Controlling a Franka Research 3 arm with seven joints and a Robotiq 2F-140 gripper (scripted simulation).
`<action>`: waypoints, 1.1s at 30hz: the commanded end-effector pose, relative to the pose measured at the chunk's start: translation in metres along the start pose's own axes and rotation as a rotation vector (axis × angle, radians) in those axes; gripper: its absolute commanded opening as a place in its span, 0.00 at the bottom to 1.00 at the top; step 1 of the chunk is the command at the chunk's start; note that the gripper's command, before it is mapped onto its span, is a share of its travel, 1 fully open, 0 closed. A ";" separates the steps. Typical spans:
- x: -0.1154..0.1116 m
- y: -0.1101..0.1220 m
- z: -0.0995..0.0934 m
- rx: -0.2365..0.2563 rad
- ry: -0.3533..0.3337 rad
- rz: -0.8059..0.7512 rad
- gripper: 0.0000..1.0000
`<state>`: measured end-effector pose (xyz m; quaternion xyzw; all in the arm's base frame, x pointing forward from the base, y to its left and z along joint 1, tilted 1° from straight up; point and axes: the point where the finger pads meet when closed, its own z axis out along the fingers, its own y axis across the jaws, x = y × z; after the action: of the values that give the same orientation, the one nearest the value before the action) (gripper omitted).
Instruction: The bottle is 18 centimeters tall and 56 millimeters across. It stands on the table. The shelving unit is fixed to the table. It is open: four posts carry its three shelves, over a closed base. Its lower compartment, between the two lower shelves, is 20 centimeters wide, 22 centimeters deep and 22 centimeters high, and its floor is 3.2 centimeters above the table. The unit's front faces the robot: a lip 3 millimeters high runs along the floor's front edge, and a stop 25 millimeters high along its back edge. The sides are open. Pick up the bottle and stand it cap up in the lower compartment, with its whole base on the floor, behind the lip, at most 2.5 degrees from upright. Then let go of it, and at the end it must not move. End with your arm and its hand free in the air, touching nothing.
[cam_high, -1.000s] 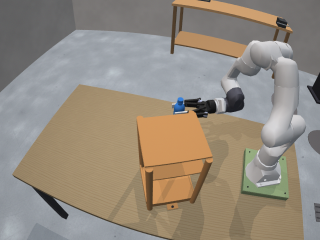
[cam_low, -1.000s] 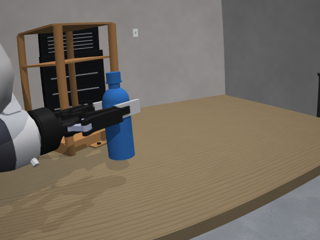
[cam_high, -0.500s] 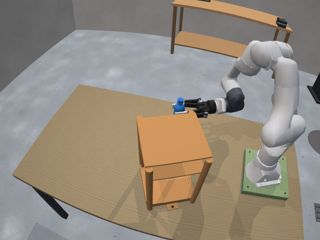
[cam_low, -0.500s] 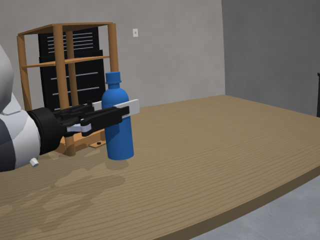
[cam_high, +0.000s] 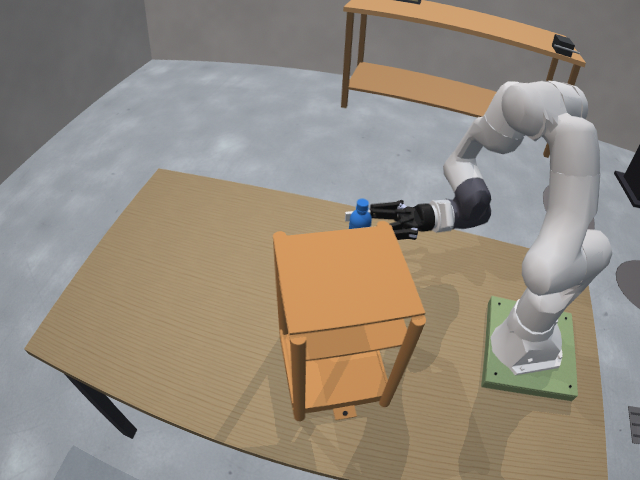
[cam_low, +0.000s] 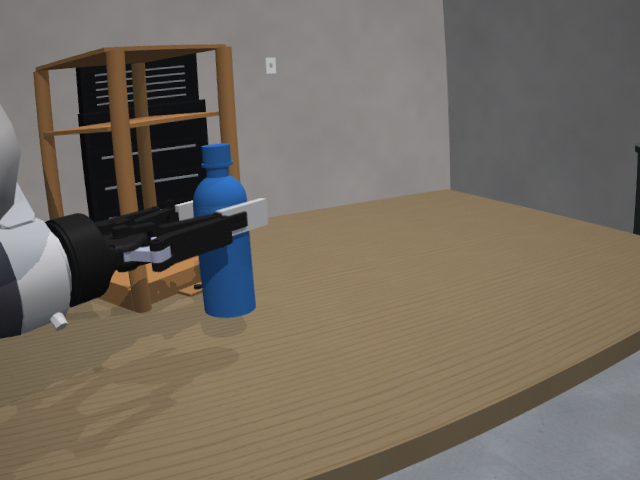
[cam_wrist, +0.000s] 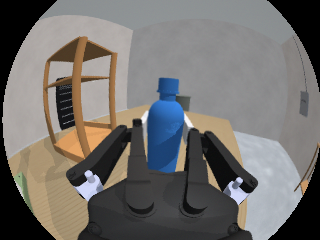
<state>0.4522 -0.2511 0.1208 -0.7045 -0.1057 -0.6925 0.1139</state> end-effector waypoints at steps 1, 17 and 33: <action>0.003 -0.006 0.002 -0.001 0.005 -0.014 0.00; 0.002 -0.045 0.002 -0.001 0.005 -0.014 0.00; 0.001 -0.085 0.002 -0.001 0.005 -0.014 0.00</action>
<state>0.4277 -0.1751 0.1195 -0.7073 -0.0989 -0.6893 0.1218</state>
